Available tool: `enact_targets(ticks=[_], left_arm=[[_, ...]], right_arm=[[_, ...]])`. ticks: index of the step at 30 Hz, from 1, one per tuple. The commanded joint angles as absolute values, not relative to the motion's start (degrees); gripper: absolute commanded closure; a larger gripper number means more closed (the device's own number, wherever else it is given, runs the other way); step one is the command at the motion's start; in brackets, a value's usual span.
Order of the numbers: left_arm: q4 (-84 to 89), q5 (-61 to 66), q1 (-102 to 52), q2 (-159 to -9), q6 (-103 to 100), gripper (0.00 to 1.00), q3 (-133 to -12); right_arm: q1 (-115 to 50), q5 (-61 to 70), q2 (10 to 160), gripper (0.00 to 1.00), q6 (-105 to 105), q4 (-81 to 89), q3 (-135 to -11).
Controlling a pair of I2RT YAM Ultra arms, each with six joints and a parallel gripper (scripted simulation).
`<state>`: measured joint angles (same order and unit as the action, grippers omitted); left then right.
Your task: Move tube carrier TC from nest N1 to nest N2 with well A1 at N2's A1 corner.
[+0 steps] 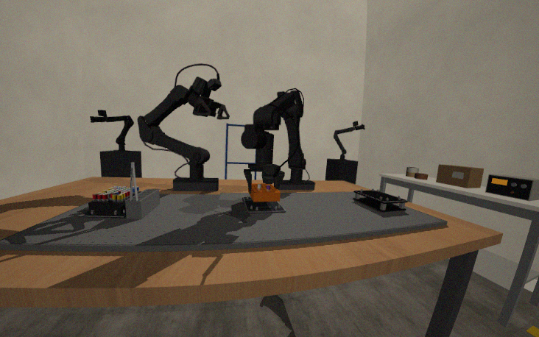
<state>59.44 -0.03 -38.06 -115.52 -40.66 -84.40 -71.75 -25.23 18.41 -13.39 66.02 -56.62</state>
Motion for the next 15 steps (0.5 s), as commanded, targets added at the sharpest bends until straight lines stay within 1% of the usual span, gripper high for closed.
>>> enact_targets(ticks=[1, 7, 15], left_arm=[[66.43, 0.0, -38.01, -111.71, -41.16, 0.16, -89.7], [74.87, 0.0, -38.02, -110.89, -41.17, 0.16, -97.35], [74.18, 0.09, -36.9, -110.68, -38.3, 0.16, -96.74]], right_arm=[[-72.44, -26.52, 19.03, 0.0, -14.06, 64.95, -56.93], [-72.63, -26.69, 19.04, 0.0, -14.16, 64.99, -56.94], [-72.79, -26.82, 19.05, 0.0, -14.24, 65.03, -56.95]])
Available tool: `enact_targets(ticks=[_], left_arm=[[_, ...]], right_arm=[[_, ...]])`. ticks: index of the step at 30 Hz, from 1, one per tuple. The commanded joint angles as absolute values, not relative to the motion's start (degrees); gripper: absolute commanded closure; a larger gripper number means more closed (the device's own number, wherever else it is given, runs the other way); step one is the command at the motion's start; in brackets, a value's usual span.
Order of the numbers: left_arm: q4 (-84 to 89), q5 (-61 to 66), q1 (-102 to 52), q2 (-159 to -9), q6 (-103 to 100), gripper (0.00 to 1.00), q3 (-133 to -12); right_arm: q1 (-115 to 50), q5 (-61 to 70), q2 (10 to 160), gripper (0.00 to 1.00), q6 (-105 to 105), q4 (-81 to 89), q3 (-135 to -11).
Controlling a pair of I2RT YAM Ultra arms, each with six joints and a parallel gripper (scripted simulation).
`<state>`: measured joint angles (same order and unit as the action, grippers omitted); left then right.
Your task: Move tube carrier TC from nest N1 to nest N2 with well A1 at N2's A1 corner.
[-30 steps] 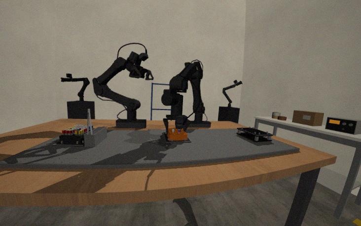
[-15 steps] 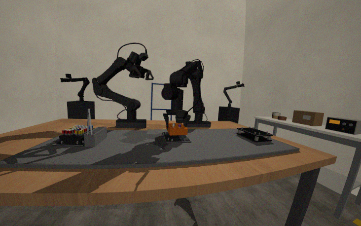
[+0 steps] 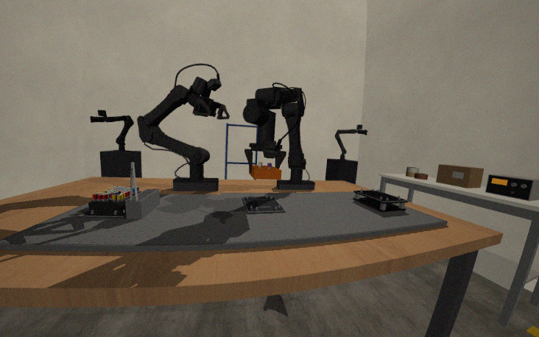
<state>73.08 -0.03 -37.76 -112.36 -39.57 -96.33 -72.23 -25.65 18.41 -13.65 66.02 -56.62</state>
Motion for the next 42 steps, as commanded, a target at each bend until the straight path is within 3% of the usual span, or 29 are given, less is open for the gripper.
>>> enact_targets(ticks=[1, 7, 22, 34, 42], left_arm=[[73.9, 0.07, -36.39, -110.26, -37.42, 0.16, -95.45], [71.18, -0.45, -31.19, -106.21, -29.84, 0.16, -89.33], [68.09, -0.33, -7.37, -98.25, -4.64, 0.16, -77.77], [68.66, 0.05, 8.7, -101.09, 10.28, 0.16, -80.15], [69.36, -0.02, 21.06, -106.17, 21.18, 0.16, -85.66]], right_arm=[[-72.84, -26.86, 19.05, 0.0, -14.27, 65.04, -56.95], [-72.74, -25.77, 19.85, 0.0, -14.05, 61.89, -57.71], [-75.3, -20.55, 41.89, 0.0, -9.18, 24.31, -58.58], [-69.73, -10.17, 61.0, 0.0, -4.68, -2.11, -60.0], [-66.64, -3.61, 82.7, 0.0, -2.33, -21.79, -61.2]])
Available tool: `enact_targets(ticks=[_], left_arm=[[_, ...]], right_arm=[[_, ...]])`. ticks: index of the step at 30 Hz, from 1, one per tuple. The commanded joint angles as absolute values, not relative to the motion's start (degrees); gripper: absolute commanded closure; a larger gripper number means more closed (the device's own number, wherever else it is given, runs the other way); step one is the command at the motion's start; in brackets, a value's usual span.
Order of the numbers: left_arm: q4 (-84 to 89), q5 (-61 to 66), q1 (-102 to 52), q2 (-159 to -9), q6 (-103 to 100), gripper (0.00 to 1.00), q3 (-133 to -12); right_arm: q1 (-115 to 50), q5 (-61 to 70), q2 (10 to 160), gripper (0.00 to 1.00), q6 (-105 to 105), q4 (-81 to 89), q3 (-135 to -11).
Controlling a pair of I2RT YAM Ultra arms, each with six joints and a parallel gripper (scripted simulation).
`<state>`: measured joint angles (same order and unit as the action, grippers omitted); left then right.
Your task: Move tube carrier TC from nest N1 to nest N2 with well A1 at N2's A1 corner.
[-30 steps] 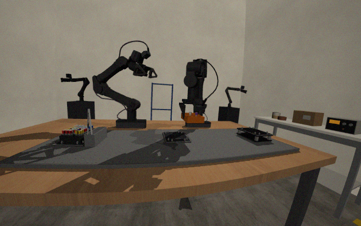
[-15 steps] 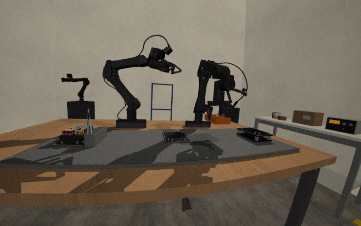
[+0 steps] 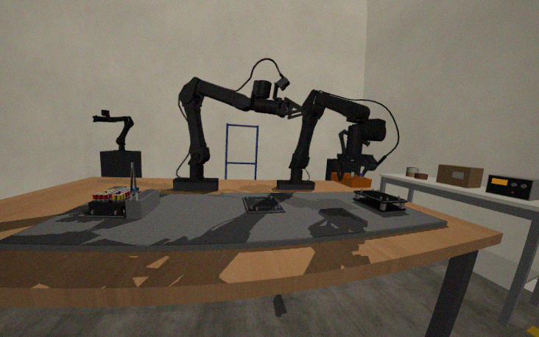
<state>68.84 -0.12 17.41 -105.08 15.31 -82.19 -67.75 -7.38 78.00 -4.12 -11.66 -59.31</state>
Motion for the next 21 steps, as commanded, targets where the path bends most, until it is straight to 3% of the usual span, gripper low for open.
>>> enact_targets(ticks=[1, 7, 21], left_arm=[[69.51, -0.02, 22.5, -107.02, 22.4, 0.16, -86.65], [70.82, 0.05, 31.36, -113.35, 29.8, 0.16, -94.43], [73.65, -0.74, 36.05, -120.06, 35.02, 0.16, -103.77]], right_arm=[[-66.36, -3.02, 85.38, 0.0, -2.07, -23.72, -61.31], [-64.89, -0.16, 102.1, 0.0, -0.93, -33.24, -61.86], [-64.65, 0.44, 105.32, 0.0, -0.98, -35.51, -62.95]])
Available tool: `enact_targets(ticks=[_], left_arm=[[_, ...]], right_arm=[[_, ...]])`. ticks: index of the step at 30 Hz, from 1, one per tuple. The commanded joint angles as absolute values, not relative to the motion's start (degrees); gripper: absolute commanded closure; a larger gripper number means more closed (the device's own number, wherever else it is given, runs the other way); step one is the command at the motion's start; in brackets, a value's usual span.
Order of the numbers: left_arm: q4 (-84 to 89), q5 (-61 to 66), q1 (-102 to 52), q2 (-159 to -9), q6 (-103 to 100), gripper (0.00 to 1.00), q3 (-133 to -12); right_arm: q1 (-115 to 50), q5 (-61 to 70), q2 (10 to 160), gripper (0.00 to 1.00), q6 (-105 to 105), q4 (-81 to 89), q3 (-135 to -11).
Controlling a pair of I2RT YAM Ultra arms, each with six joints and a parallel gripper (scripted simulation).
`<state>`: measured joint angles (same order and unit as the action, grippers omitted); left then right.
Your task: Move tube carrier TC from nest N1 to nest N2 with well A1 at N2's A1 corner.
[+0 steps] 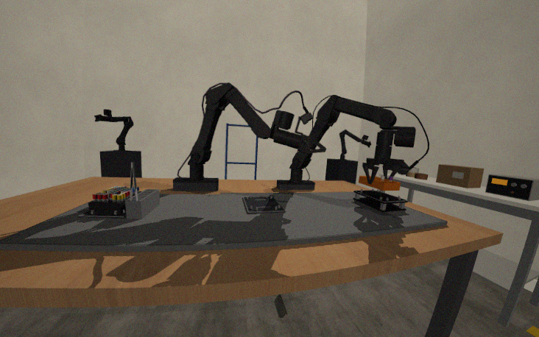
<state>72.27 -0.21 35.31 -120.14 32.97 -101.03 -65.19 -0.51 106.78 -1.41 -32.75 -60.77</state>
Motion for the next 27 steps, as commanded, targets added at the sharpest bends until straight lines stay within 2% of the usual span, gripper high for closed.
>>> enact_targets(ticks=[1, 27], left_arm=[[73.72, -0.73, 36.14, -120.22, 35.13, 0.16, -104.01], [68.71, -0.57, 36.32, -119.68, 35.23, 0.16, -100.13]], right_arm=[[-64.65, 0.44, 105.38, 0.0, -0.99, -35.51, -63.01], [-65.0, -0.01, 105.65, 0.0, -1.29, -34.73, -62.71]])
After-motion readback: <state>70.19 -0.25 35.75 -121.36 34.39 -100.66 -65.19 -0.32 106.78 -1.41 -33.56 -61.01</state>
